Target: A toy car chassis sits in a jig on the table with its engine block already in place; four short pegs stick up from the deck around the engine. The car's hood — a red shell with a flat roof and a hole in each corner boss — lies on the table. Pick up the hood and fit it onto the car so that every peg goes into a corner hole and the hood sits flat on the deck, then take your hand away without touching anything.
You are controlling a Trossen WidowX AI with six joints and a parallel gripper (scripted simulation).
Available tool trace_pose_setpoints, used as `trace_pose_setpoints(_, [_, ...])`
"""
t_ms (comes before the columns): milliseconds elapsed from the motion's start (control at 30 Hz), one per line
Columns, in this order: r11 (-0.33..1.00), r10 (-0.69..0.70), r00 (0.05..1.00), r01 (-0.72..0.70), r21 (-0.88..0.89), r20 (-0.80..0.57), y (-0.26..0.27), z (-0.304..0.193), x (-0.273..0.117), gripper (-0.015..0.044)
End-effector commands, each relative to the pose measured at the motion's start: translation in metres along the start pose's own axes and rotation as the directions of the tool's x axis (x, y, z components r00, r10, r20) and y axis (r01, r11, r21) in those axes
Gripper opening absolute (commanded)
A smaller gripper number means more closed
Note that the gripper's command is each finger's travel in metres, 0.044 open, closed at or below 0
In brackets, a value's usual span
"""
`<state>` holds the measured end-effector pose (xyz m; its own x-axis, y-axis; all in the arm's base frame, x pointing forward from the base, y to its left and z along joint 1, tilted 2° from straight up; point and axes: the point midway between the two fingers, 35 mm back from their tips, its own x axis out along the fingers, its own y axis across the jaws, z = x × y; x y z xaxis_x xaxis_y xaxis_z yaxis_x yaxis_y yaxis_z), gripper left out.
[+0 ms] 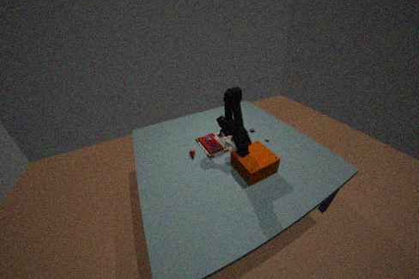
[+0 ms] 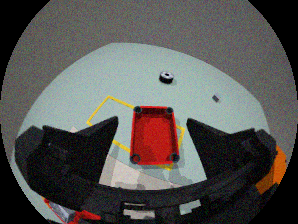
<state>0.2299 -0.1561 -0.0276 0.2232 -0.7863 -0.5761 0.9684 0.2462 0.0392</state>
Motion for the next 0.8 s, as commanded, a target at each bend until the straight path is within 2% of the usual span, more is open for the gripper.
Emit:
trace_pose_setpoints(0, [1.000, 0.002, 1.000, -0.002, -0.006, -0.005, -0.001, -0.003, 0.002, 0.0440])
trace_pose_setpoints(767, [1.000, 0.005, 1.000, -0.005, -0.002, -0.003, -0.005, -0.016, 0.012, 0.0440])
